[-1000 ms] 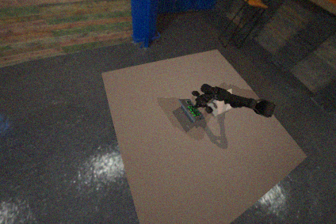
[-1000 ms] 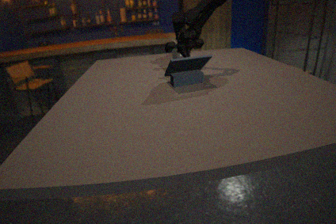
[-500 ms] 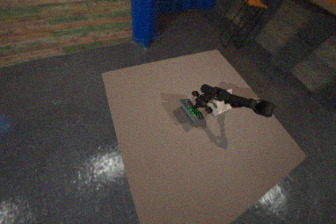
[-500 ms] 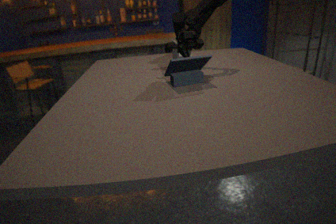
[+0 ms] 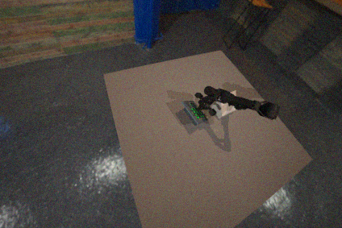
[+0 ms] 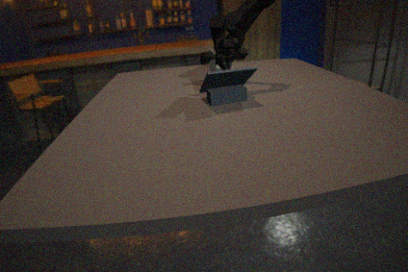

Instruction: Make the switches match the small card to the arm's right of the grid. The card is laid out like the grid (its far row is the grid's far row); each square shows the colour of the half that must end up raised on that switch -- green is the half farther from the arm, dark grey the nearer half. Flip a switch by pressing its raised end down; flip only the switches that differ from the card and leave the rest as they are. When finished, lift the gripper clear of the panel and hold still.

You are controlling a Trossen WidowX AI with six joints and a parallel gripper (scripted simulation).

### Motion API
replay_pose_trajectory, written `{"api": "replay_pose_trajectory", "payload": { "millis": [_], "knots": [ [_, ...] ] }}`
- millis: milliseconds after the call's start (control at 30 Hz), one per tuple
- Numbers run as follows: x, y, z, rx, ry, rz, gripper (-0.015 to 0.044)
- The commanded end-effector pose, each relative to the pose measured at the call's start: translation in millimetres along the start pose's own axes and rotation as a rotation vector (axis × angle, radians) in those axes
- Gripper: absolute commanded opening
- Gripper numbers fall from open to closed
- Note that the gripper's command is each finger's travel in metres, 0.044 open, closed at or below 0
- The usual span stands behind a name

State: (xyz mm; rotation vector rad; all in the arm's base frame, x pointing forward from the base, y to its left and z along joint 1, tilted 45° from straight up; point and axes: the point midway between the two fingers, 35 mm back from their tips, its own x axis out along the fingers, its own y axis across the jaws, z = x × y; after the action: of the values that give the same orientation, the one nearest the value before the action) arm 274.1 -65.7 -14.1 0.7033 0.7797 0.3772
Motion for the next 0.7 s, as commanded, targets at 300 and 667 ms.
{"api": "replay_pose_trajectory", "payload": {
  "millis": [300, 667],
  "knots": [
    [-25.5, -4.7, -1.4, 0.000, -0.001, -0.011, 0.0000],
    [-64.1, -6.4, -7.2, 0.002, -0.020, -0.008, 0.0000]
  ]
}}
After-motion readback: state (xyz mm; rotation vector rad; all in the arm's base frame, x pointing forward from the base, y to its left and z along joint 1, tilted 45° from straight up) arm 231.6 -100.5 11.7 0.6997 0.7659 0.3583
